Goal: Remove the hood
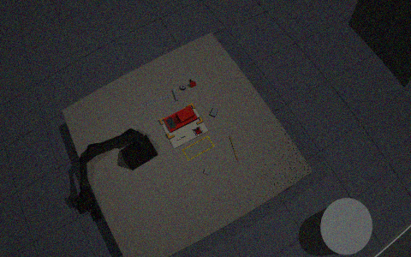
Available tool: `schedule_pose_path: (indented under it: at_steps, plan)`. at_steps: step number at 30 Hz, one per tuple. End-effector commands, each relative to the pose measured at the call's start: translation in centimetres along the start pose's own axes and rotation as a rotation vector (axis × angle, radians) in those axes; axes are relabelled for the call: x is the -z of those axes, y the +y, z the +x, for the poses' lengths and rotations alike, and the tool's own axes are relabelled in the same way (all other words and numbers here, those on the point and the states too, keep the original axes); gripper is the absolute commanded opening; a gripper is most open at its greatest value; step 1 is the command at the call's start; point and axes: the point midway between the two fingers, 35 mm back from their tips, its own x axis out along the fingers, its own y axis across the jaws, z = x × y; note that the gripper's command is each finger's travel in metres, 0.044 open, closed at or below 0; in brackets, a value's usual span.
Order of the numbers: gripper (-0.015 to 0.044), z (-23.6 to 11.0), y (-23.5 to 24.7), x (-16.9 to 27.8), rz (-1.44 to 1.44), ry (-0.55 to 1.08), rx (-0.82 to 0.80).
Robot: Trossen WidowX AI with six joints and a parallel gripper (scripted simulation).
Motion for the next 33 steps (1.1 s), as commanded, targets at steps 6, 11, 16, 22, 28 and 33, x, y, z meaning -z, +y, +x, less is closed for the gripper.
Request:
schedule_pose_path:
  at_steps: [6,11,16,22,28,33]
  plan:
    - [0.0377,1.7,-0.2,0.4,0.063,0.028,0.073]
    - [0.0440,7.2,0.7,2.7,0.077,0.142,0.095]
    - [0.0440,10.7,0.4,5.1,0.112,0.221,0.151]
    - [0.0440,14.2,1.0,7.9,0.100,0.313,0.184]
    - [0.0440,17.3,1.4,11.5,0.081,0.413,0.236]
    - [0.0440,21.5,3.3,15.8,0.057,0.542,0.239]
